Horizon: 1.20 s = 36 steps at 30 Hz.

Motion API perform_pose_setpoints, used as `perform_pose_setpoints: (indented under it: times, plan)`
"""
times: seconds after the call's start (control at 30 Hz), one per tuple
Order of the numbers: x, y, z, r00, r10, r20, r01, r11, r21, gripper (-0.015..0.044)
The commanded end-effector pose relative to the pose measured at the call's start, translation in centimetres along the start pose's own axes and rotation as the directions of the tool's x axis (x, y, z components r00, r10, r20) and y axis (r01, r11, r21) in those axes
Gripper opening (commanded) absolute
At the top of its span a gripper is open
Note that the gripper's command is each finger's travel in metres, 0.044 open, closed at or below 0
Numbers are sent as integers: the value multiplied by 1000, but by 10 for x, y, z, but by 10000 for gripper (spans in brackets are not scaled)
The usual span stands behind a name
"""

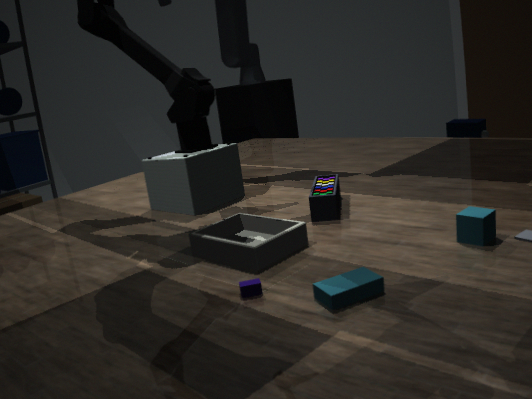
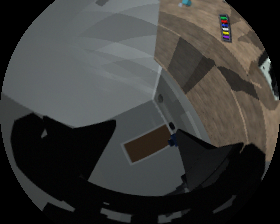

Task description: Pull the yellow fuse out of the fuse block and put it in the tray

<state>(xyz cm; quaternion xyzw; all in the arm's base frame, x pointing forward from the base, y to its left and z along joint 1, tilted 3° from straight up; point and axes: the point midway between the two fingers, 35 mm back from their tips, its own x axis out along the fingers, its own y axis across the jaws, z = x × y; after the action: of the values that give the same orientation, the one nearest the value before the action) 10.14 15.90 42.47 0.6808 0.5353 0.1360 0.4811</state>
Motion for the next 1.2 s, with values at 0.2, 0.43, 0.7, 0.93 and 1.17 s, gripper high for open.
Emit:
perform_pose_setpoints:
  times: [0.2,0.43,0.7,0.93,1.17]
  plan:
    - [67,-5,75,973,-130,190,180,943,-281,216]
    - [116,-32,159,890,-286,354,440,742,-506,74]
    - [144,-80,236,764,-450,462,639,428,-639,74]
    - [153,-141,296,611,-610,505,687,91,-721,74]
    - [145,-213,342,427,-755,498,558,-212,-802,74]
